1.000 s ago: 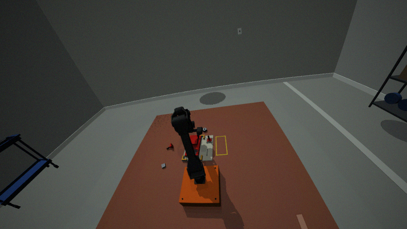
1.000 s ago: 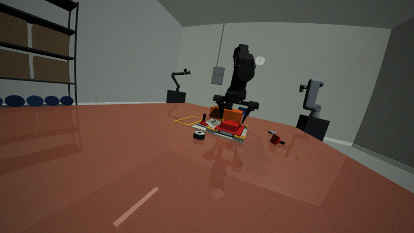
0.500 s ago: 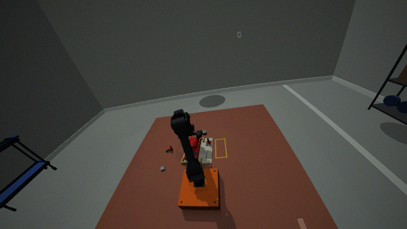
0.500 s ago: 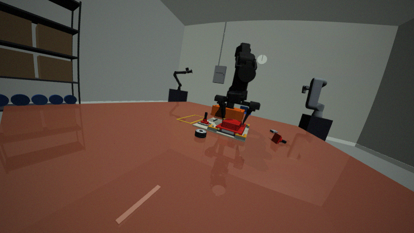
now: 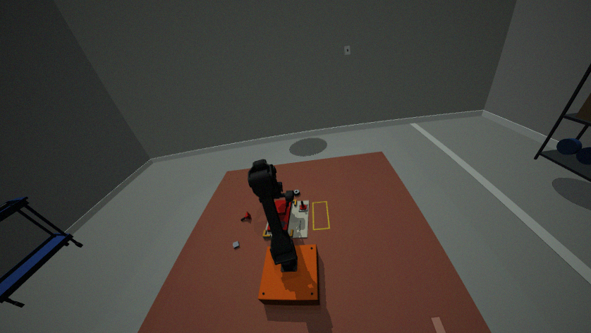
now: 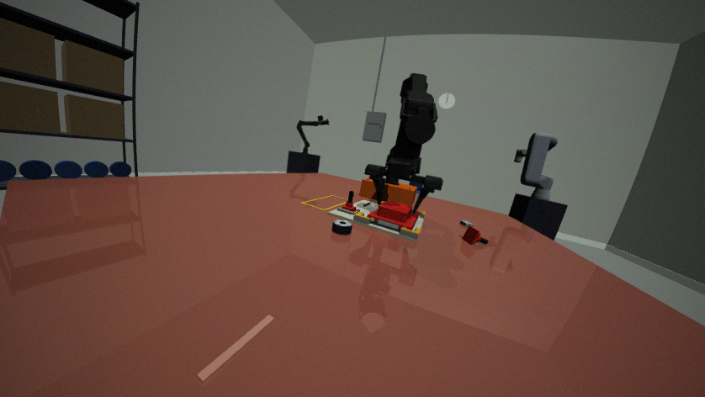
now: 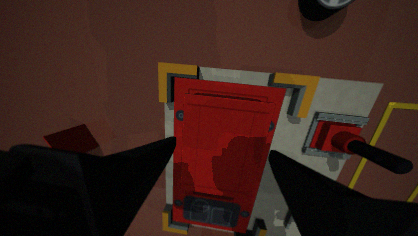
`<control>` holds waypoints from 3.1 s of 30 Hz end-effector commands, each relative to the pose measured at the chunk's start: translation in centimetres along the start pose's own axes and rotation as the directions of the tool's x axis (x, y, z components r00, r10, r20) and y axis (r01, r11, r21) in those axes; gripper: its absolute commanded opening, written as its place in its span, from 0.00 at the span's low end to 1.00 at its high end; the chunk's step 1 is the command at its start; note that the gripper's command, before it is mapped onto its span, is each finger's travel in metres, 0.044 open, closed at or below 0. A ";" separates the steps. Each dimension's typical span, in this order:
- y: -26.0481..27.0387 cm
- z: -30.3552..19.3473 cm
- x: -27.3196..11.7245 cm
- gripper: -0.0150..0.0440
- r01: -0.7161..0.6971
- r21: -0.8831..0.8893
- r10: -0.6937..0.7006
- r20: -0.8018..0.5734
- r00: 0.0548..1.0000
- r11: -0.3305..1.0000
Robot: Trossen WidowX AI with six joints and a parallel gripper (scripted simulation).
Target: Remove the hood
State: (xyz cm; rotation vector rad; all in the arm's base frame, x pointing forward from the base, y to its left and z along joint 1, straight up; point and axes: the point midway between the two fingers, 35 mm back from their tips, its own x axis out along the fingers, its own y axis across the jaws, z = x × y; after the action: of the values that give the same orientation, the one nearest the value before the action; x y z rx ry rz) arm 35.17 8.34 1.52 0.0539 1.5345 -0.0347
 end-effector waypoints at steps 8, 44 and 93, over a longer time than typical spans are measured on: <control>0.1 -0.1 0.7 1.00 -0.003 -0.001 0.003 -0.002 1.000 1.000; 0.0 0.0 -0.5 0.25 0.000 0.000 0.000 0.000 1.000 1.000; -1.5 0.0 -5.8 0.25 -0.006 0.023 0.006 -0.005 1.000 1.000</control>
State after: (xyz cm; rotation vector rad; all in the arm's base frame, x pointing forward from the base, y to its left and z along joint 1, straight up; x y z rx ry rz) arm 34.92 7.75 7.27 0.0594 1.5408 -0.0422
